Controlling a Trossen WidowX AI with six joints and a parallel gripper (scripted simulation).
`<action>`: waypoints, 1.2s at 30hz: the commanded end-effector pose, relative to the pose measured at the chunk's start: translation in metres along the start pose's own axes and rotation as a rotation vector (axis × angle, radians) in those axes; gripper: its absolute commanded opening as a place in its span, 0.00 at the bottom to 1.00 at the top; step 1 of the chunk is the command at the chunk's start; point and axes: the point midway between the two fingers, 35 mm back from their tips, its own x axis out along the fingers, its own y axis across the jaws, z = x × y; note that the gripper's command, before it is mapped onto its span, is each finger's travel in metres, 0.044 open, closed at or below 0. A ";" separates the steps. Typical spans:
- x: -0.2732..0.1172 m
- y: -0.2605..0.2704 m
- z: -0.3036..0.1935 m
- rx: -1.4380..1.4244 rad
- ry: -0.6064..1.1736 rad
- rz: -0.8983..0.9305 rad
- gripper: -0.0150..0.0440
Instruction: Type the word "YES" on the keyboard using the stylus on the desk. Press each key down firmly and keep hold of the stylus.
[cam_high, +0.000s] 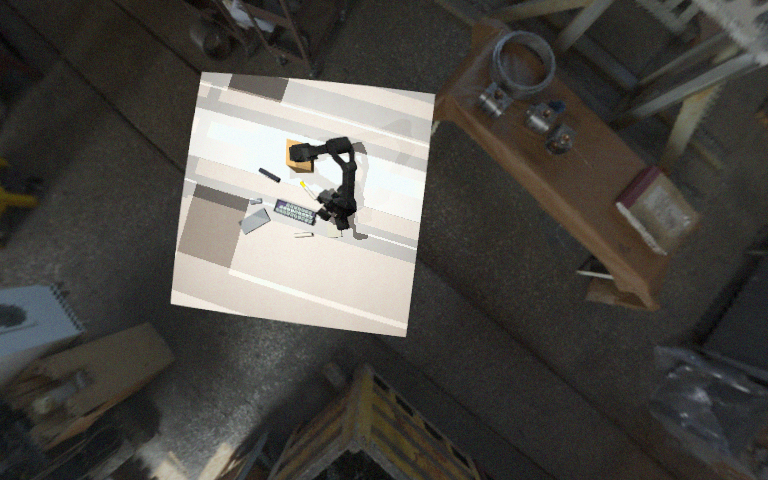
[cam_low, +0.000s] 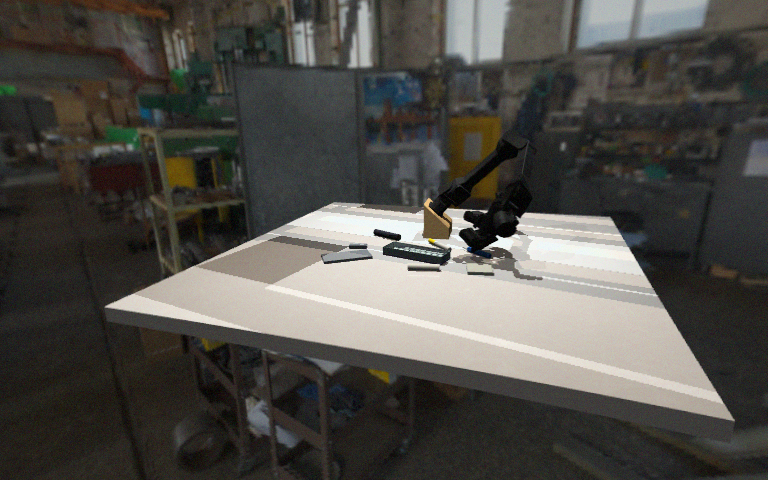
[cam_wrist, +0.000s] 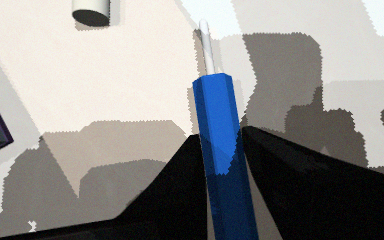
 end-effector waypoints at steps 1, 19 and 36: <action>0.000 0.000 0.000 0.000 0.001 -0.001 0.25; -0.043 0.000 0.025 0.000 -0.001 0.002 0.25; -0.041 0.009 0.027 -0.207 -0.034 0.015 0.25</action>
